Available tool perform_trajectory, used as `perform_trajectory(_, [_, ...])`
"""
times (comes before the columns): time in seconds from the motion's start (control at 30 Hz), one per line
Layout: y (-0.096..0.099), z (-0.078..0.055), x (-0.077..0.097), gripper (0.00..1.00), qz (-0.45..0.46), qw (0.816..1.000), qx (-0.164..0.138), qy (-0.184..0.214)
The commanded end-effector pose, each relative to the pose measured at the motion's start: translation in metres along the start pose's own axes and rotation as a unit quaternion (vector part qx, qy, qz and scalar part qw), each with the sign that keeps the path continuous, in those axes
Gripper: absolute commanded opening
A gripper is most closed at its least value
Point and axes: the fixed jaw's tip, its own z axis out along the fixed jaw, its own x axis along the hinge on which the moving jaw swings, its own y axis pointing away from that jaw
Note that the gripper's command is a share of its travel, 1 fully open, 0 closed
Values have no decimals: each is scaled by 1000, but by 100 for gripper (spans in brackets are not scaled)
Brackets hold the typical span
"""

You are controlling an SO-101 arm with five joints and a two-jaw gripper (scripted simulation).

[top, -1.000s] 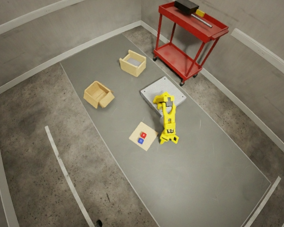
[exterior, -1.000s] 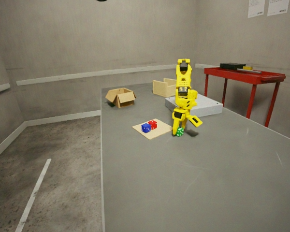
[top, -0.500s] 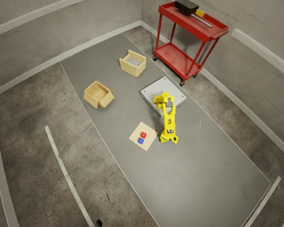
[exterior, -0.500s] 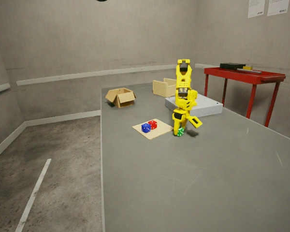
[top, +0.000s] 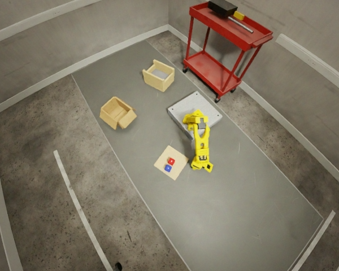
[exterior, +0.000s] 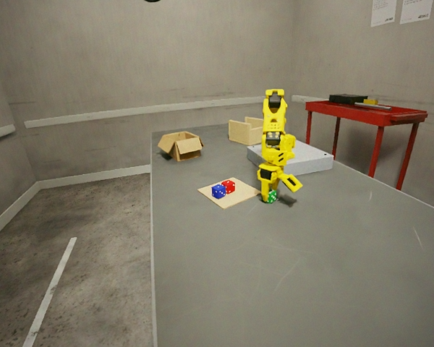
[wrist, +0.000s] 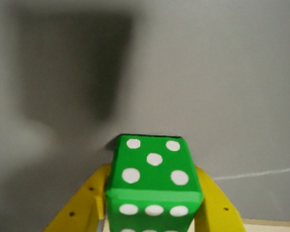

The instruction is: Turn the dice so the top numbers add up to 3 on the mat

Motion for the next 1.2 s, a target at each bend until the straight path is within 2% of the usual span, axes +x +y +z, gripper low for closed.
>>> perform_trajectory(0.0, [-1,1,2,17,-1,1000,-5,2])
perform_trajectory(0.47, [-2,1,2,15,-1,1000,-5,2])
perform_trajectory(0.8, [-2,1,2,0,-1,1000,-5,2])
perform_trajectory(1.17, [-2,-3,1,0,-1,1000,-5,2])
